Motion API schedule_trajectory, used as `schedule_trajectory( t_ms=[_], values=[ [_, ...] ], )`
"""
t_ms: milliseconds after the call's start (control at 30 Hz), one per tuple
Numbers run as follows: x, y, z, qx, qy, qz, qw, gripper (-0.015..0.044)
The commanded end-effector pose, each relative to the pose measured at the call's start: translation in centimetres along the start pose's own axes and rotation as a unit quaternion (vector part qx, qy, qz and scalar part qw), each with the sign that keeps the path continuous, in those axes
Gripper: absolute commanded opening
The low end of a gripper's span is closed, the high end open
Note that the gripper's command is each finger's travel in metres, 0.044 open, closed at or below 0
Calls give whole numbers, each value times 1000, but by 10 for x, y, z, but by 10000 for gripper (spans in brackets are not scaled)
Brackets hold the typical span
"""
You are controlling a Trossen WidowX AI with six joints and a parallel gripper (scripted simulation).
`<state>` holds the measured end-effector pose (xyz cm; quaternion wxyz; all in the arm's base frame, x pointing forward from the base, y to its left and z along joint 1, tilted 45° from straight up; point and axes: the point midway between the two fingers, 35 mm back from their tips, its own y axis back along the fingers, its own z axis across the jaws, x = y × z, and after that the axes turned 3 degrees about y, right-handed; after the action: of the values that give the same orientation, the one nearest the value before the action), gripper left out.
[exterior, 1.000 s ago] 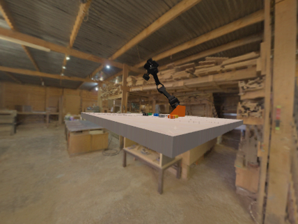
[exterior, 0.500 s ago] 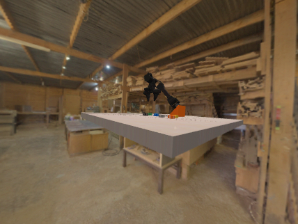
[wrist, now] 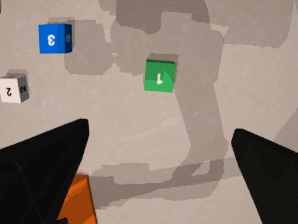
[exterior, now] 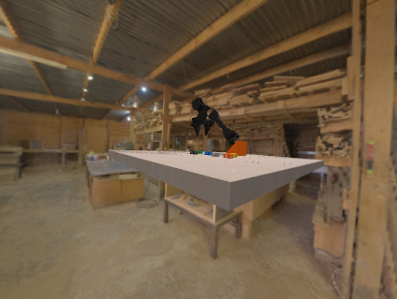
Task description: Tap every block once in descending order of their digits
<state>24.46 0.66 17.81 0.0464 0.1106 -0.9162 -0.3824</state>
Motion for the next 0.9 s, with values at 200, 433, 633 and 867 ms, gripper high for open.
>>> schedule_trajectory(
  t_ms=[200, 433, 633, 867],
  values=[
    [-13, 0, 20, 1, 3, 2, 1000, 400],
    [-48, -1, 117, 0, 2, 1, 1000, 400],
    [-49, -1, 119, 0, 1, 1, 1000, 400],
    [-49, -1, 119, 0, 1, 1, 1000, 400]
  ],
)
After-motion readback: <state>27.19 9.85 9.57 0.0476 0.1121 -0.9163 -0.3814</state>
